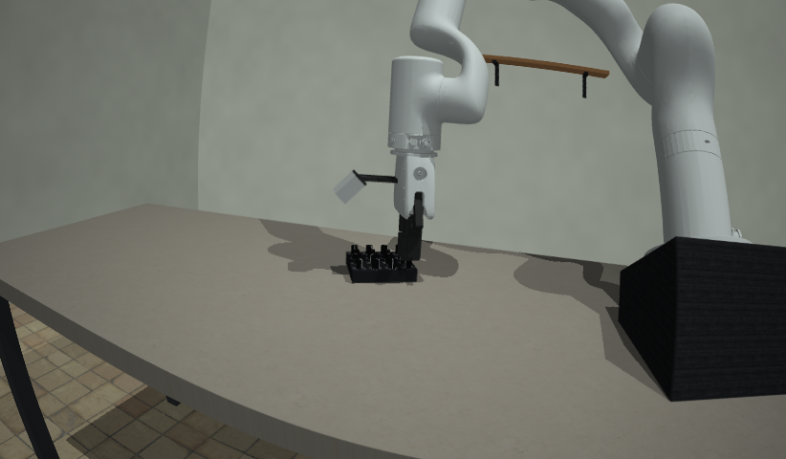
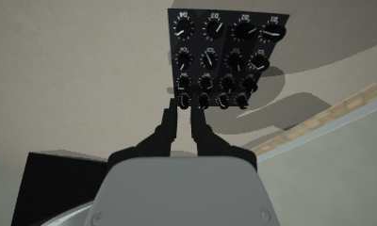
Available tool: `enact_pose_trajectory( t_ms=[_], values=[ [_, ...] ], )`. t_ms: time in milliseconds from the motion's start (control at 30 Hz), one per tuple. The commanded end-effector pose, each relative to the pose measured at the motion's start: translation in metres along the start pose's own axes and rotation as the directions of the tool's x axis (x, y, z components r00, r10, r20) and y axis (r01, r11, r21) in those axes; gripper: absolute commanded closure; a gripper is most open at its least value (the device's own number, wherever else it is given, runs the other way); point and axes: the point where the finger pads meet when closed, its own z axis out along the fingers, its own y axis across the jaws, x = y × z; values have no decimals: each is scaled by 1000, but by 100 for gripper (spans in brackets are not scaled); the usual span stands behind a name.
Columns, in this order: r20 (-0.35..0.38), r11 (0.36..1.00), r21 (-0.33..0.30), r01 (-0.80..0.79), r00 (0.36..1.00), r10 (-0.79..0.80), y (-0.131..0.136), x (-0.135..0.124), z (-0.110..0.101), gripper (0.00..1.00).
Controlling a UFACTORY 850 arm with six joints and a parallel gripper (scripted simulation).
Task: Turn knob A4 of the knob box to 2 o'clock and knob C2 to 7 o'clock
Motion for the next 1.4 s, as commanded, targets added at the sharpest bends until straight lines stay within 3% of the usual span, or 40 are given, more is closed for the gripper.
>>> enact_pose_trajectory(
  t_ms=[0, 1367],
  values=[
    [-1, 1000, -1, 0, 1000, 0, 0, 1, 1, 81],
    [-1, 1000, -1, 0, 1000, 0, 0, 1, 9, 81]
  ],
)
